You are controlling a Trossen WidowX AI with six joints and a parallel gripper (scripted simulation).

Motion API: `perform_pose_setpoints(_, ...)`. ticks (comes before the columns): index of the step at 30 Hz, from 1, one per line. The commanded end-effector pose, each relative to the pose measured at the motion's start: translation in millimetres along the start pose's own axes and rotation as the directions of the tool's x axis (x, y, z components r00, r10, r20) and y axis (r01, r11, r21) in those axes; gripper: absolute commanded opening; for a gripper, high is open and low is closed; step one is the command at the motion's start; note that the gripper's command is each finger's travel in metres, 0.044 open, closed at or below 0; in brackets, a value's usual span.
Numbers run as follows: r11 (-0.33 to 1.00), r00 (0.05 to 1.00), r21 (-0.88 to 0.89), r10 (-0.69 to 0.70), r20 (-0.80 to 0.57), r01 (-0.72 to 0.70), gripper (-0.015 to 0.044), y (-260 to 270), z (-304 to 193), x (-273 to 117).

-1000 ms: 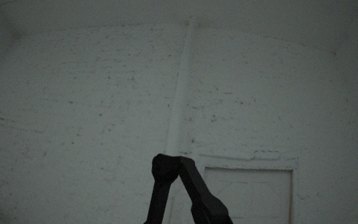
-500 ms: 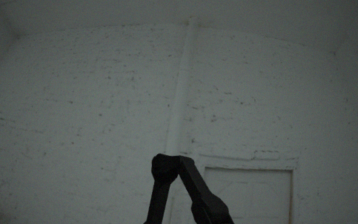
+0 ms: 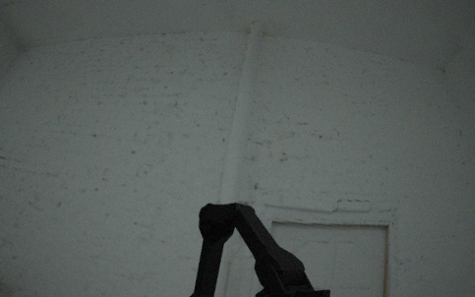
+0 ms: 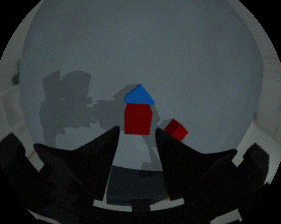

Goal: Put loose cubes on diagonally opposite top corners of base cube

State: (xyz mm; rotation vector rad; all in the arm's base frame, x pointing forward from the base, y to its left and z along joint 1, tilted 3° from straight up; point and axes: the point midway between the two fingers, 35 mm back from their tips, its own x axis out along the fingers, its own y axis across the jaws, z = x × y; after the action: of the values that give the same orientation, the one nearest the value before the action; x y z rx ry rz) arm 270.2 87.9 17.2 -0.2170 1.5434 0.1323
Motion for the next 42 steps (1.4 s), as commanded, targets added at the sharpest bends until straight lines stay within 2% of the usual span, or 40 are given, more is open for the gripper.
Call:
perform_pose_setpoints(1, 1.0, 1.0, 0.004, 0.001, 0.009, -0.001, 0.0205, 0, 2, -7)
perform_pose_setpoints(5, 1.0, 1.0, 0.004, 0.001, 0.009, -0.001, 0.0205, 0, 2, -7)
perform_pose_setpoints(7, 1.0, 1.0, -0.027, 0.0, 0.004, 0.0, 0.0258, -3, 0, -5)
perform_pose_setpoints(16, 0.923, 1.0, -0.385, -0.002, 0.006, 0.005, 0.0265, -36, -11, -21)
perform_pose_setpoints(23, 0.773, 1.0, -0.634, -0.005, 0.007, 0.009, 0.0265, -61, -23, -33)
perform_pose_setpoints(30, 0.558, 1.0, -0.829, -0.009, 0.008, 0.011, 0.0265, -84, -38, -45)
perform_pose_setpoints(33, 0.506, 1.0, -0.862, -0.01, 0.008, 0.012, 0.0265, -88, -42, -47)
perform_pose_setpoints(39, 0.506, 1.0, -0.862, -0.01, 0.008, 0.012, 0.0265, -88, -41, -45)
perform_pose_setpoints(42, 0.506, 1.0, -0.862, -0.01, 0.008, 0.012, 0.0265, -89, -39, -21)
